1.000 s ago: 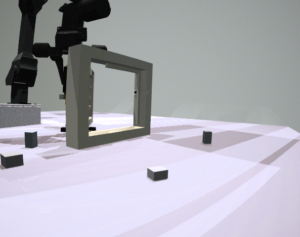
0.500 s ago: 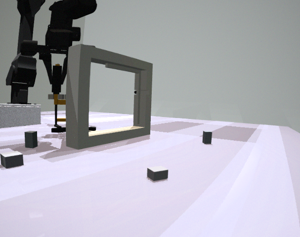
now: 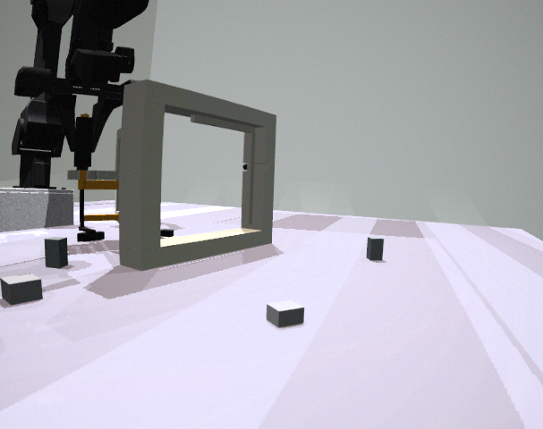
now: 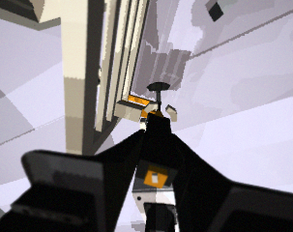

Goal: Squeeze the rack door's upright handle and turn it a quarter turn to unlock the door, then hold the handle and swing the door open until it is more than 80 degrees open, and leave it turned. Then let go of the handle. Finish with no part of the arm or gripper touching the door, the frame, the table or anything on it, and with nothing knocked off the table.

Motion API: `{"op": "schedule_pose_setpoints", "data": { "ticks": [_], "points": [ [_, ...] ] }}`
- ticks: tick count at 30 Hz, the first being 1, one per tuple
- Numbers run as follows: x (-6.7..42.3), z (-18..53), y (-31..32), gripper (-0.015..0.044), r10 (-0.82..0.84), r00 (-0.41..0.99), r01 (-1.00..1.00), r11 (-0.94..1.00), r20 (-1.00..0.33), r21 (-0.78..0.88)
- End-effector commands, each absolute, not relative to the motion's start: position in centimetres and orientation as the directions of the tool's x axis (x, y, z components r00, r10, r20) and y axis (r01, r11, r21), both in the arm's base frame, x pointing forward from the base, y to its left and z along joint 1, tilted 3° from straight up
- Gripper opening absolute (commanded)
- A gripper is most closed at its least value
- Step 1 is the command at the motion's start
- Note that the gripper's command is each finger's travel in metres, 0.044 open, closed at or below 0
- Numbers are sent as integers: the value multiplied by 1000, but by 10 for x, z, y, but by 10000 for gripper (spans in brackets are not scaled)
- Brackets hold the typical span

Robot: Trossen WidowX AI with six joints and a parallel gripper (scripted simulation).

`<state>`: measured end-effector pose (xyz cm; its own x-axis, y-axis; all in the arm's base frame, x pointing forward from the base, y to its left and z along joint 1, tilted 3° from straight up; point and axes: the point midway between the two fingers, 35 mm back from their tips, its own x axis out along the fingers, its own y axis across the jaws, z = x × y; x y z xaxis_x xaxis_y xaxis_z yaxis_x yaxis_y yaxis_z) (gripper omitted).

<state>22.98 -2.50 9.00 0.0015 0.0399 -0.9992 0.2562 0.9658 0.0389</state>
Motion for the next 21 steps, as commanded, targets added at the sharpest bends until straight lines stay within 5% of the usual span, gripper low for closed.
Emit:
{"op": "schedule_pose_setpoints", "data": {
  "ticks": [1,21],
  "points": [
    [230,90,-31,11,37,6,198,979,-999,37],
    [233,88,-69,11,34,6,-63,997,-999,33]
  ]
}}
